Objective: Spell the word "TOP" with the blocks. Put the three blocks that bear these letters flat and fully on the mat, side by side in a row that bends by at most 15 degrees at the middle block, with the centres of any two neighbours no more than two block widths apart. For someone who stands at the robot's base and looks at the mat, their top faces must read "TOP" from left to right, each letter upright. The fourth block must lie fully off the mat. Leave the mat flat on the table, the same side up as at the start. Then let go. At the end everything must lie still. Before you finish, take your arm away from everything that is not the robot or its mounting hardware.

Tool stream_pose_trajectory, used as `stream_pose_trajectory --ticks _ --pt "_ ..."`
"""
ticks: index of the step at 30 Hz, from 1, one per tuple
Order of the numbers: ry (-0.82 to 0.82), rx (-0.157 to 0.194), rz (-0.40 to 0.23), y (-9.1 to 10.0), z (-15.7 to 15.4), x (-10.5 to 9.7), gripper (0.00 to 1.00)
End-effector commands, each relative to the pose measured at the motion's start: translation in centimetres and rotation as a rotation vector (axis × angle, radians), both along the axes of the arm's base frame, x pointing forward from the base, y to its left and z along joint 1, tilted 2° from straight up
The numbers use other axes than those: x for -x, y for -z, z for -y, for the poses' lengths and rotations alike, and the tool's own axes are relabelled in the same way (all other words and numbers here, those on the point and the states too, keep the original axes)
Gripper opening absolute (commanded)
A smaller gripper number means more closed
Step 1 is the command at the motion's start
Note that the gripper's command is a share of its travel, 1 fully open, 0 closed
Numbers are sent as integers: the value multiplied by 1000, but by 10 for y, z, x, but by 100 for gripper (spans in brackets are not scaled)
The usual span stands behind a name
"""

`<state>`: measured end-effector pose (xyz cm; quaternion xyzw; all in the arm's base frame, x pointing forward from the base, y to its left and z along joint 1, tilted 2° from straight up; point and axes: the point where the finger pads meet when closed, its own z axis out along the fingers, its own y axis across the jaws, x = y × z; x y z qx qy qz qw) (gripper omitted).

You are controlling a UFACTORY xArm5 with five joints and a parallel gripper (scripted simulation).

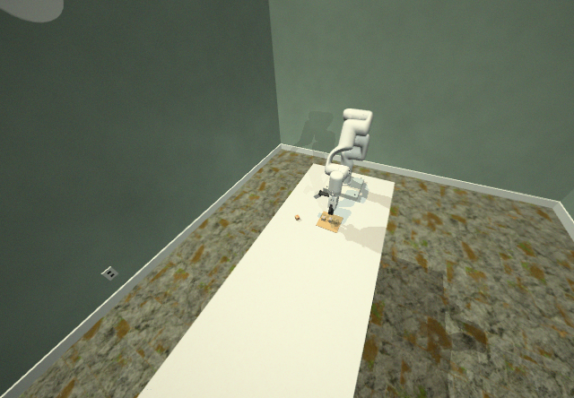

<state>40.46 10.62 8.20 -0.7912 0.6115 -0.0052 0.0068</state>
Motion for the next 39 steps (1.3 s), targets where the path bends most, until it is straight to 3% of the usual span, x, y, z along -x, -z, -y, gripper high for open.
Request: stream_pose_trajectory --ticks 1,23,31,32,39 --pt "0 -1 2 -4 0 -1 100" --pt "0 -1 2 -4 0 -1 100" --pt "7 -1 2 4 0 1 100" --pt "7 -1 2 4 0 1 50" --pt "7 -1 2 4 0 1 50"
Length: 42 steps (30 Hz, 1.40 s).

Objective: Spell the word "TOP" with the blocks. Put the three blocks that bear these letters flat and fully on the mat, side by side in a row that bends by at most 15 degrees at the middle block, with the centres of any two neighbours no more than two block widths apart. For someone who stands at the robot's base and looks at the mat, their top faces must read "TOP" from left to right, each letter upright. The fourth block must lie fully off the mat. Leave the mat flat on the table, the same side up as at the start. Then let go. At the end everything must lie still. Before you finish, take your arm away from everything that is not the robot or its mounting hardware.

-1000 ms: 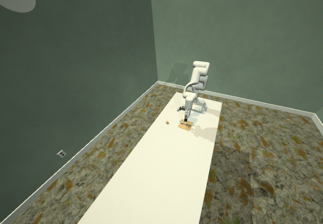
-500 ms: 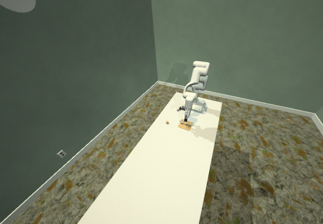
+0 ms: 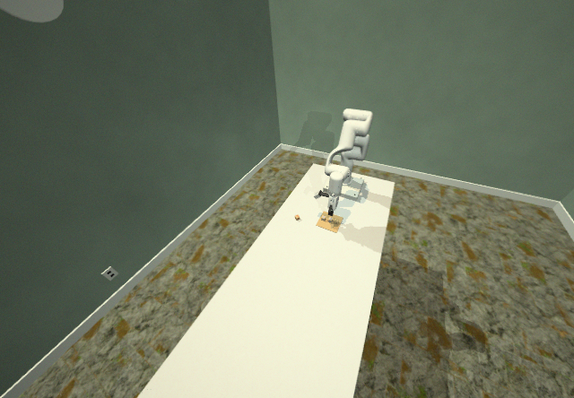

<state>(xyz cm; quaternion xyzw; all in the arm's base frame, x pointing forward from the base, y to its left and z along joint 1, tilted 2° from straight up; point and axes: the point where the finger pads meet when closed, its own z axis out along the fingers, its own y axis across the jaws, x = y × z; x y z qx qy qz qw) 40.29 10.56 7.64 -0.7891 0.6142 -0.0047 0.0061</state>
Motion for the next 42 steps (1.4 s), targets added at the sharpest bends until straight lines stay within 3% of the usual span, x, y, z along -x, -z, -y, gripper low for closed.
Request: stream_pose_trajectory --ticks 1,42 --pt "0 -1 3 -1 0 -1 50" --pt "0 -1 3 3 -1 -1 50"
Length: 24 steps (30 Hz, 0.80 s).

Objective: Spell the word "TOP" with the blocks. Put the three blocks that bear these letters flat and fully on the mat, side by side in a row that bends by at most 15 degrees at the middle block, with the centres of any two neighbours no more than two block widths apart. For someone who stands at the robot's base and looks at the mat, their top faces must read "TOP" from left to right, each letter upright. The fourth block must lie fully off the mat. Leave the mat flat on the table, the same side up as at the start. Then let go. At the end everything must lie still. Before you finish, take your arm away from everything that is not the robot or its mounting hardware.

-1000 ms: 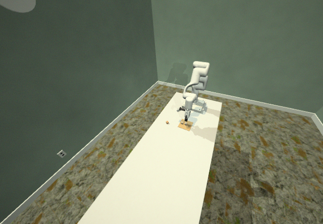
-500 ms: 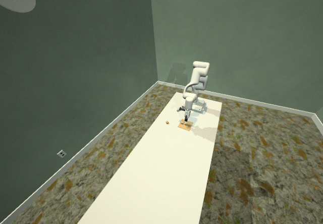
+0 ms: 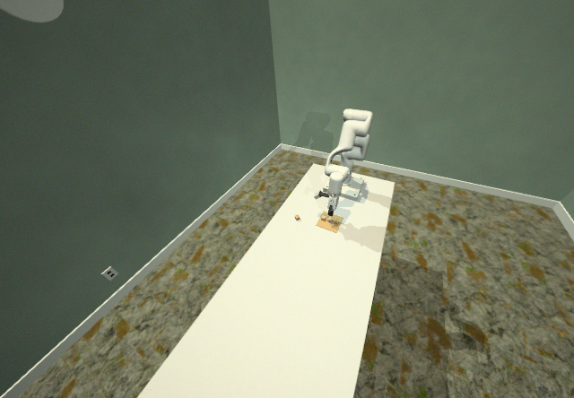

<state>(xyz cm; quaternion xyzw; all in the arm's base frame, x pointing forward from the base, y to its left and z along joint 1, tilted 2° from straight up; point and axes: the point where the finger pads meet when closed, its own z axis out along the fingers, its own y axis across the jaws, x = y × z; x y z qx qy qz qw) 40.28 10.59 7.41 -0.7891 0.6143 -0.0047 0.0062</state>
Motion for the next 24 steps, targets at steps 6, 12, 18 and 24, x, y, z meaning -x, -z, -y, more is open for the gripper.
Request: stream_pose_trajectory --ticks 6,12,18,24 --pt "0 -1 3 7 -1 -1 50" --pt "0 -1 3 13 -1 -1 50" --pt "0 -1 3 22 -1 -1 50" --pt "0 -1 3 32 -1 -1 50"
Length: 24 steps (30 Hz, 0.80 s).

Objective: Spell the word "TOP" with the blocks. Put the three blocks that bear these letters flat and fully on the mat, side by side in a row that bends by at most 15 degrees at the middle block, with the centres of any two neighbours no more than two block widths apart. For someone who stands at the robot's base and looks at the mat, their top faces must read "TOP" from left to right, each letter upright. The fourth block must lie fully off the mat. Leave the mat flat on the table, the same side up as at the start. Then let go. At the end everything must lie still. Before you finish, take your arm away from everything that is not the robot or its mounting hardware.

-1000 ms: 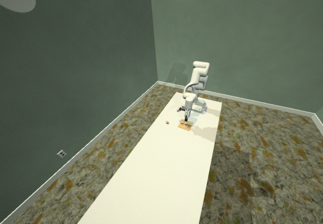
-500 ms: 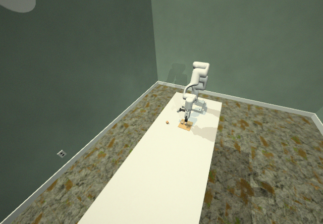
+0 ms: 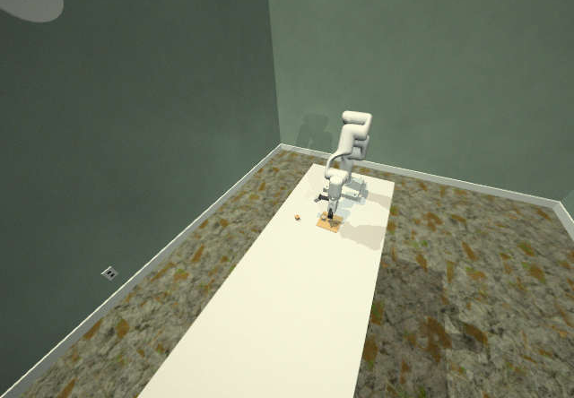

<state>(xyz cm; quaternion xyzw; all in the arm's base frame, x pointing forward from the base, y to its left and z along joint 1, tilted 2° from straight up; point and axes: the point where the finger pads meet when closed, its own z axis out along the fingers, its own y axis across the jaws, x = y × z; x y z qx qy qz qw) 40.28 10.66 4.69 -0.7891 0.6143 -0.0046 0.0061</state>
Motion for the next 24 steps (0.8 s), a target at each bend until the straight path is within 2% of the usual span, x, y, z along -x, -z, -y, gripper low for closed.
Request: stream_pose_trajectory --ticks 1,13,24 --pt "0 -1 4 5 0 -2 50" --pt "0 -1 4 18 -1 -2 50" --pt "0 -1 4 21 -1 -2 50"
